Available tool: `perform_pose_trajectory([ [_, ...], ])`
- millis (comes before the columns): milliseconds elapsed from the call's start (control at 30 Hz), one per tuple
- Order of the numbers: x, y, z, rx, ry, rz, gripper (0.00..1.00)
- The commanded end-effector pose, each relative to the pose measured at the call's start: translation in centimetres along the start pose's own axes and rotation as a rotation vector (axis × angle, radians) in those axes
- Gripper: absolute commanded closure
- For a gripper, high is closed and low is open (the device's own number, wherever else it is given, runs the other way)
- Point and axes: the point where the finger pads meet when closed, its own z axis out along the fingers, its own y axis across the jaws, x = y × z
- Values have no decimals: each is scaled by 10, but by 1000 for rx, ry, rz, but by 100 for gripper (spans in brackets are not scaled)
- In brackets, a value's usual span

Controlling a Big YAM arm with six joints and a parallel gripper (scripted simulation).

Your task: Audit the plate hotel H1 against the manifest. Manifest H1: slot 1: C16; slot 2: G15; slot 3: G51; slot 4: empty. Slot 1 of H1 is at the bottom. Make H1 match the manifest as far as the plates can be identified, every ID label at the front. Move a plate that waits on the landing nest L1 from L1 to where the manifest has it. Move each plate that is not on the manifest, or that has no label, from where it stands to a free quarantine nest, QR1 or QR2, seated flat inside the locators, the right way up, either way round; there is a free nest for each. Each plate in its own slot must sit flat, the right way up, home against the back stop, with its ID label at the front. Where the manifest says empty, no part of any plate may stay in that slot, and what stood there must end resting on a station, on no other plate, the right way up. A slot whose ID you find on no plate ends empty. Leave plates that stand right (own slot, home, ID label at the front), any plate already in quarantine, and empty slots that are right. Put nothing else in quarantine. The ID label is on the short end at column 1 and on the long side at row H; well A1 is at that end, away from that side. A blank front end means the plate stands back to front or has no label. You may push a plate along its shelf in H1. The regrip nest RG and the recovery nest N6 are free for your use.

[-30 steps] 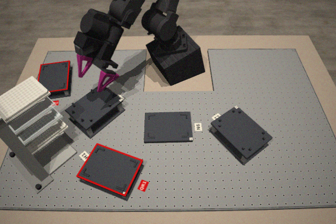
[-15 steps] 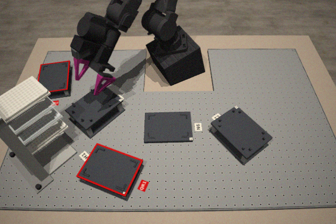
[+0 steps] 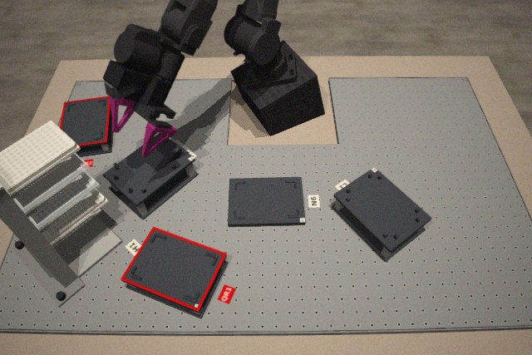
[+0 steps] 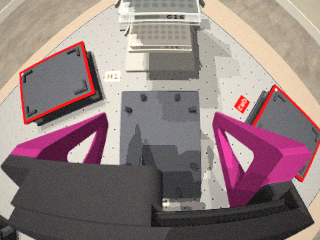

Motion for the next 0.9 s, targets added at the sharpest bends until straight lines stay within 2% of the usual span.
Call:
perform_pose_trajectory([
  [0,-47,-1,3,0,-83,3,0],
  [867,-67,0,24,-1,-82,4,0],
])
